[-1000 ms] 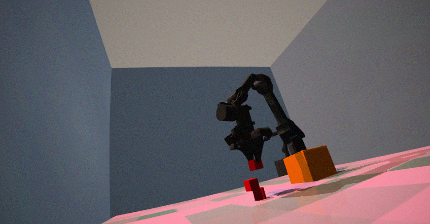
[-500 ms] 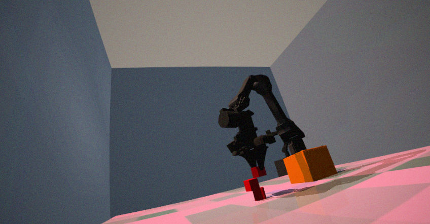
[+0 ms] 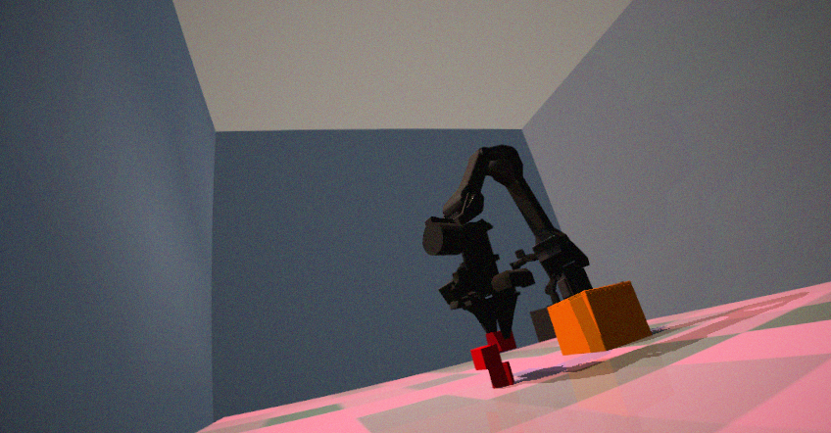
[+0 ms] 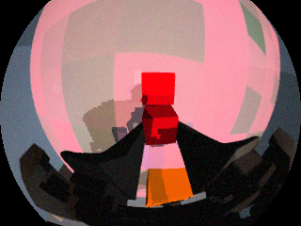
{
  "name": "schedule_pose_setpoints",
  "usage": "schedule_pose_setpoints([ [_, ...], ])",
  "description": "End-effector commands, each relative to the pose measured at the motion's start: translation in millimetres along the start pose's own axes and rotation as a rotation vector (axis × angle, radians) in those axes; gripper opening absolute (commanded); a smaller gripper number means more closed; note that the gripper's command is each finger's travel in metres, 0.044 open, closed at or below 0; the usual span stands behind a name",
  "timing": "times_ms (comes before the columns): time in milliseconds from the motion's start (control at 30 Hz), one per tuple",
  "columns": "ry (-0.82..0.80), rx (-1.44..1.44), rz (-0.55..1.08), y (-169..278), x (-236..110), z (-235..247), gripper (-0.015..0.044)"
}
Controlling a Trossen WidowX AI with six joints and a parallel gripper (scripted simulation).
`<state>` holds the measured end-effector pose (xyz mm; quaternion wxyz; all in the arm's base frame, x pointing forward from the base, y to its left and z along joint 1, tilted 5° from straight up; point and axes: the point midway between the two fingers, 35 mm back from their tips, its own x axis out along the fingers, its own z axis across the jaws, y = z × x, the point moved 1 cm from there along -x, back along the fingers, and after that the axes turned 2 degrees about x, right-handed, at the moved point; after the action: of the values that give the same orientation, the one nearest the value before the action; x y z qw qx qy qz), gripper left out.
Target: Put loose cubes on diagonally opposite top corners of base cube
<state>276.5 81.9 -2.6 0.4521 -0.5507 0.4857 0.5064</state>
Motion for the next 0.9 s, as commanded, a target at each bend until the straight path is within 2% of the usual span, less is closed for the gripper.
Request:
schedule_pose_setpoints([
  [0,-0.002,-0.003,0.008,1.9,12.1,0.3,0.0105],
  [867,-0.002,-0.003,0.008,1.9,16.9,0.3,0.0105],
])
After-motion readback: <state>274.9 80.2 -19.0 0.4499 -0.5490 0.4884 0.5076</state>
